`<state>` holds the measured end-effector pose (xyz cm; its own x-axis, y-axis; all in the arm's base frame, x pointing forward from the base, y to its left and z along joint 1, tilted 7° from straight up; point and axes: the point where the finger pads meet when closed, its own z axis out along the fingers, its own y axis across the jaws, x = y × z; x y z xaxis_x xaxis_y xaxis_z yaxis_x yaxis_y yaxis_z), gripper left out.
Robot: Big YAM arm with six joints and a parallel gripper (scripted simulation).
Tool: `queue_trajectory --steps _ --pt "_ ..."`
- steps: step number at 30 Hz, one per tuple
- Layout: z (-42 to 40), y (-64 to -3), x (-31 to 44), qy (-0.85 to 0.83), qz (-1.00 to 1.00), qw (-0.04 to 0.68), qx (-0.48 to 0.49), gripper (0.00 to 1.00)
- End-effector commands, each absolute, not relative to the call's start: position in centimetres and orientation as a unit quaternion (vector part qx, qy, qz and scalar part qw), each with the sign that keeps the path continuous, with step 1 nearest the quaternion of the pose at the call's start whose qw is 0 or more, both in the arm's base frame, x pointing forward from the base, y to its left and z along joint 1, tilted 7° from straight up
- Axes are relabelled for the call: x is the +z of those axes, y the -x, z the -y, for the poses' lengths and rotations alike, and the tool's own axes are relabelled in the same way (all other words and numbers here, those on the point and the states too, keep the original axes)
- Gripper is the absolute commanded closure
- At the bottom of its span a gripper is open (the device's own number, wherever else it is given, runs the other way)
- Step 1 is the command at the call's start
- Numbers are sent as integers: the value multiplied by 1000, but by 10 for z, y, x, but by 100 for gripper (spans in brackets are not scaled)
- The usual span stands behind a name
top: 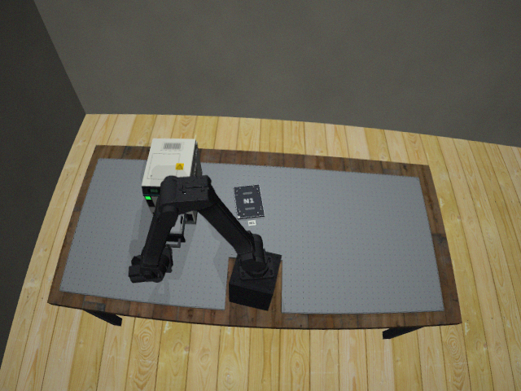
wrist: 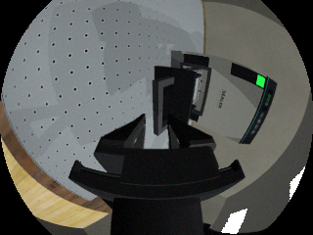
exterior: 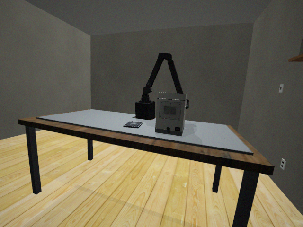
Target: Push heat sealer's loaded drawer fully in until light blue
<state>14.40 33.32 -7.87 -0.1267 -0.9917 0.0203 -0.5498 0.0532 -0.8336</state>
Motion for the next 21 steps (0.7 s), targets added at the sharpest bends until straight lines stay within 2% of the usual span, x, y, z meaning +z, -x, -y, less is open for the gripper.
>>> queue_trajectory --steps 1,21 --pt "-326 -152 -86 586 -657 299 -369 70" --pt "-325 -162 -93 586 -657 299 -368 70"
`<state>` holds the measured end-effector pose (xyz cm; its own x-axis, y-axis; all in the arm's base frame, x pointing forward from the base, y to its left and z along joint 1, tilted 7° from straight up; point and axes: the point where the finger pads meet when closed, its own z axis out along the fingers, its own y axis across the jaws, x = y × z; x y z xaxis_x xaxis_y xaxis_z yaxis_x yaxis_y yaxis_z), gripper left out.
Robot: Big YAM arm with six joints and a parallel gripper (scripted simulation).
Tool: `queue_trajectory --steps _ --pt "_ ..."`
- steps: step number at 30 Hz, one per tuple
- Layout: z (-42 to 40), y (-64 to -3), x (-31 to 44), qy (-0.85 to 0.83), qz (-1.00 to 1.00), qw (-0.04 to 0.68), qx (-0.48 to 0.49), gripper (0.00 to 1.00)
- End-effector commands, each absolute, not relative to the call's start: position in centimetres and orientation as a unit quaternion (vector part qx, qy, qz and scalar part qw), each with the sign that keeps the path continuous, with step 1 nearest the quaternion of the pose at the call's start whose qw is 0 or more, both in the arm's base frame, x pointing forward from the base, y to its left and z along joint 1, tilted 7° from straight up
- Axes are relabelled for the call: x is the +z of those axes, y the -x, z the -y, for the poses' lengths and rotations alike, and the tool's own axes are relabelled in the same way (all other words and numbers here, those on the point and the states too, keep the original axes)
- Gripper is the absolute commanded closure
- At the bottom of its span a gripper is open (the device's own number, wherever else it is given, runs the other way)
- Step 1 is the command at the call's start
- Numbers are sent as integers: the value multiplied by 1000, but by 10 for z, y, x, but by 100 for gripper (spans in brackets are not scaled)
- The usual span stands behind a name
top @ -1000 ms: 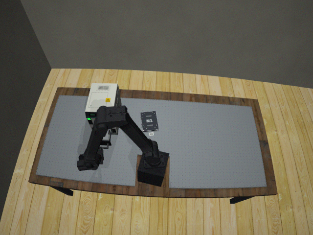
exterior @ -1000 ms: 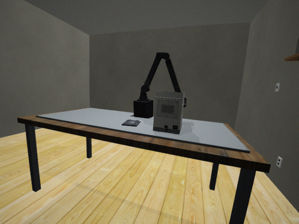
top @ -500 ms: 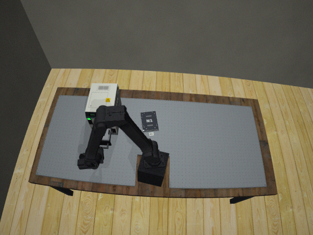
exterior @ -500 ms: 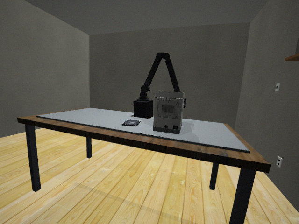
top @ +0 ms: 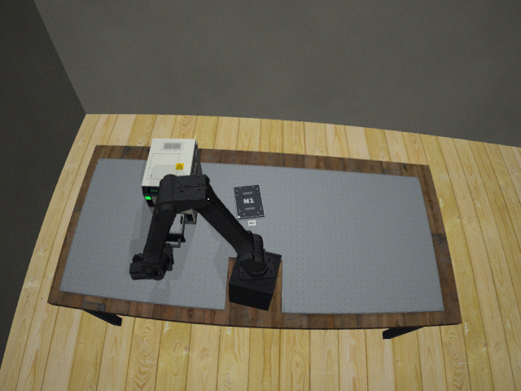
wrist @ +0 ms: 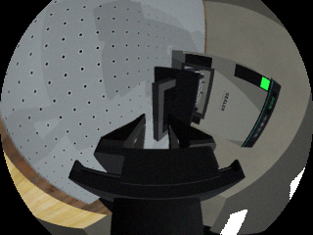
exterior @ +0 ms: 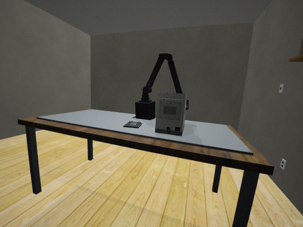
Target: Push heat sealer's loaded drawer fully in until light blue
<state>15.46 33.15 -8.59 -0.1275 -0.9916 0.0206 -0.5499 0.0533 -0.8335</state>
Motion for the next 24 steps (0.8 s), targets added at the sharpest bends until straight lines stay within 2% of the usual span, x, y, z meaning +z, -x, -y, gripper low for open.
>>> queue_trajectory --steps 1,24 --pt "-325 -162 -93 586 -657 299 -368 70" --pt "-325 -169 -96 585 -658 301 -366 70"
